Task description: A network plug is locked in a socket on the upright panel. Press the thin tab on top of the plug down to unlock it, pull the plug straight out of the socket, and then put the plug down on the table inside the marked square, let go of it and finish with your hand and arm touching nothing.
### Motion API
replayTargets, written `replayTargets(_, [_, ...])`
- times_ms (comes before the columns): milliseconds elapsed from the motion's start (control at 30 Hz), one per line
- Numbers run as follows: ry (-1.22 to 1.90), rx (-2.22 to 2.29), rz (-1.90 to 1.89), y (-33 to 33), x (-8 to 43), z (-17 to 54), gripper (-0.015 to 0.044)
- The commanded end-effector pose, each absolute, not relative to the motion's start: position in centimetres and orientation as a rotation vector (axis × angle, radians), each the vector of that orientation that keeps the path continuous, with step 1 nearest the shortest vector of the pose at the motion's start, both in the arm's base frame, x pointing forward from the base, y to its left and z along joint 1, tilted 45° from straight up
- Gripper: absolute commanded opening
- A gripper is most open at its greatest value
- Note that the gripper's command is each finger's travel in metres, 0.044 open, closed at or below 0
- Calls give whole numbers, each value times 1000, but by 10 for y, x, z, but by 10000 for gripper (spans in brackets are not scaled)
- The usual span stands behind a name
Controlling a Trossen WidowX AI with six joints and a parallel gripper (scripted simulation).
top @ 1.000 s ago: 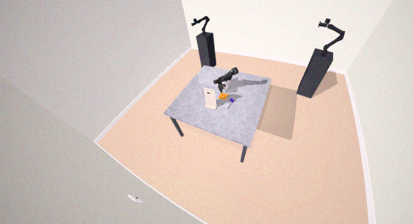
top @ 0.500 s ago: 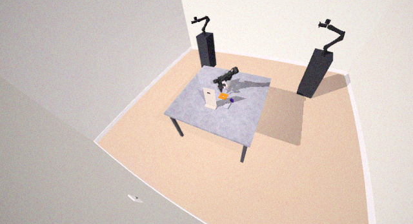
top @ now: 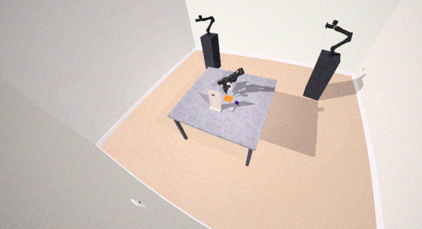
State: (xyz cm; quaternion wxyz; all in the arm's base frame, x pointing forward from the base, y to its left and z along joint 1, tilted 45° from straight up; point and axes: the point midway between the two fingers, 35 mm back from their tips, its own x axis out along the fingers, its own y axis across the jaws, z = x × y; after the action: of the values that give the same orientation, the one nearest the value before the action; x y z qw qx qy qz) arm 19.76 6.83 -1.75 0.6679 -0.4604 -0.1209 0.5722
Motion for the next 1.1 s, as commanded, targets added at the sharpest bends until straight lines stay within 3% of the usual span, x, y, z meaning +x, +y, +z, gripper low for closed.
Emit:
replayTargets(0, [-281, -1050, 1287, 66, 199, -14, 156])
replayTargets(1067, [-295, -1040, 1281, 54, 198, 7, 156])
